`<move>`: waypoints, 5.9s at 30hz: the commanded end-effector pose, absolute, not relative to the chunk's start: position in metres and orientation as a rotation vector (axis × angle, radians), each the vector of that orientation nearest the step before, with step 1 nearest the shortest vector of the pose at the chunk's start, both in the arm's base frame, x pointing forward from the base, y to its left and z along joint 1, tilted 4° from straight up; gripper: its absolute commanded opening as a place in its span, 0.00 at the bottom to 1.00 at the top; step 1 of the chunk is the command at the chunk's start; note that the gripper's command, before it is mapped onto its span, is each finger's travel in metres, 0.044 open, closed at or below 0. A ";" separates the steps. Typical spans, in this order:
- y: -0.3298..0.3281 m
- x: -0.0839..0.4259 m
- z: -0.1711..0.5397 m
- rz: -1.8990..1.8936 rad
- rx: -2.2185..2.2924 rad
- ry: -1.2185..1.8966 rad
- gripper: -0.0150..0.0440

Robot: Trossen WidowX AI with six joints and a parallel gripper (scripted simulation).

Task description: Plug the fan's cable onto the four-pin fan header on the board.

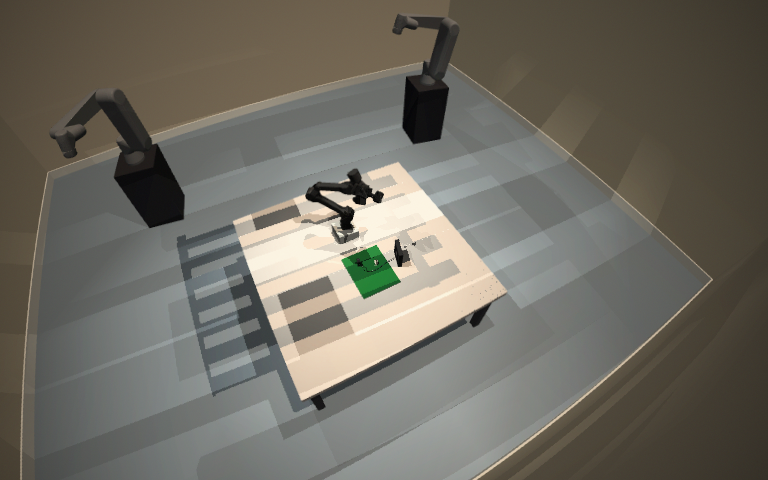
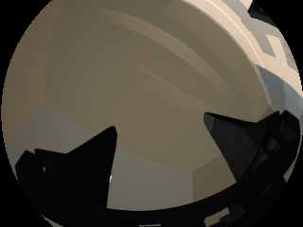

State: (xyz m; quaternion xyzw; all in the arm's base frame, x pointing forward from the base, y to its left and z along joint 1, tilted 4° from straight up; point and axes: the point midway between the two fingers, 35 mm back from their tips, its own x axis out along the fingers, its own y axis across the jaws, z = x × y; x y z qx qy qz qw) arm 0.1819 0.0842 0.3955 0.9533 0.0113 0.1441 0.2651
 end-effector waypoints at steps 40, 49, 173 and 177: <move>-0.006 0.263 0.134 -0.053 0.165 1.570 1.00; -0.004 0.267 0.102 -0.053 0.165 1.569 1.00; 0.041 0.281 0.039 0.925 -0.826 1.340 0.25; 0.046 0.282 0.039 1.027 -0.932 1.286 0.25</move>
